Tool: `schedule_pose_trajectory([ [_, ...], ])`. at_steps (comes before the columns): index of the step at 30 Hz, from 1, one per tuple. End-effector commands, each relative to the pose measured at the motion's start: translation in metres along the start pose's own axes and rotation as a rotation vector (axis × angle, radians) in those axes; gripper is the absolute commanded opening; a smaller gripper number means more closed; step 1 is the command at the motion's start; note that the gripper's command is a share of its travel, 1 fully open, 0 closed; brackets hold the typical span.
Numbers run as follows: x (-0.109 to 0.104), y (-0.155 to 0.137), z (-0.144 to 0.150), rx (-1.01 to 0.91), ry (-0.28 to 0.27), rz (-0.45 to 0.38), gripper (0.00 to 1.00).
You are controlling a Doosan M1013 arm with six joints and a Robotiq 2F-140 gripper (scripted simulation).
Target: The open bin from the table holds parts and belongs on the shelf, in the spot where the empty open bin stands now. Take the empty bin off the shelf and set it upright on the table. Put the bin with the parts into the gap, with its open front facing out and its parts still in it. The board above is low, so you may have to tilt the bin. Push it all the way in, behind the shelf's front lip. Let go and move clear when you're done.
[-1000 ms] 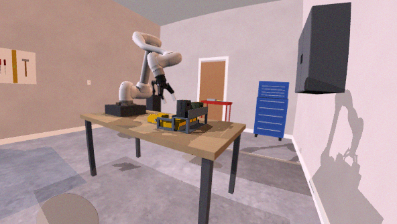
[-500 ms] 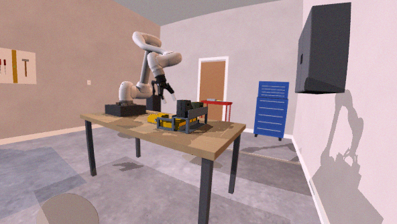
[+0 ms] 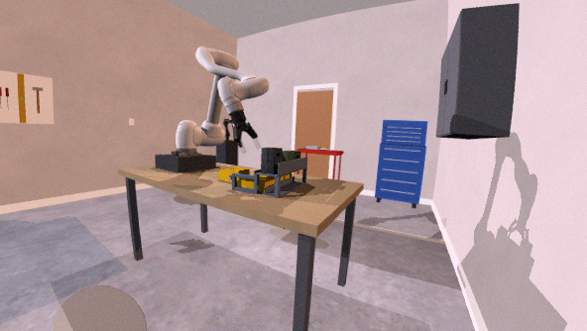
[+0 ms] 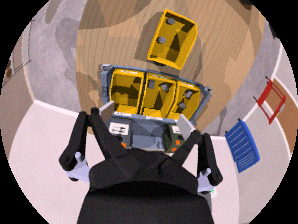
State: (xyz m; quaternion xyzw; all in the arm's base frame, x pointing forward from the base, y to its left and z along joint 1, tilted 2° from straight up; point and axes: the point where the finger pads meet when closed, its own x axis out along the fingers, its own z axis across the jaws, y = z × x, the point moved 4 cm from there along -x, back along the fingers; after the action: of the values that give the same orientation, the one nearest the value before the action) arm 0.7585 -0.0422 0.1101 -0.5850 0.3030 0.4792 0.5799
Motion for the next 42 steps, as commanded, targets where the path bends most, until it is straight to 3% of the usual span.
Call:
schedule_pose_trajectory([
  [1,0.0041,0.0009,0.0011,0.004,-0.003,0.0,1.0],
  [27,0.0041,0.0009,0.0011,0.004,-0.003,0.0,1.0],
  [28,0.0041,0.0009,0.0011,0.004,-0.003,0.0,0.1],
  [42,0.0041,0.0009,0.0011,0.004,-0.003,0.0,0.1],
])
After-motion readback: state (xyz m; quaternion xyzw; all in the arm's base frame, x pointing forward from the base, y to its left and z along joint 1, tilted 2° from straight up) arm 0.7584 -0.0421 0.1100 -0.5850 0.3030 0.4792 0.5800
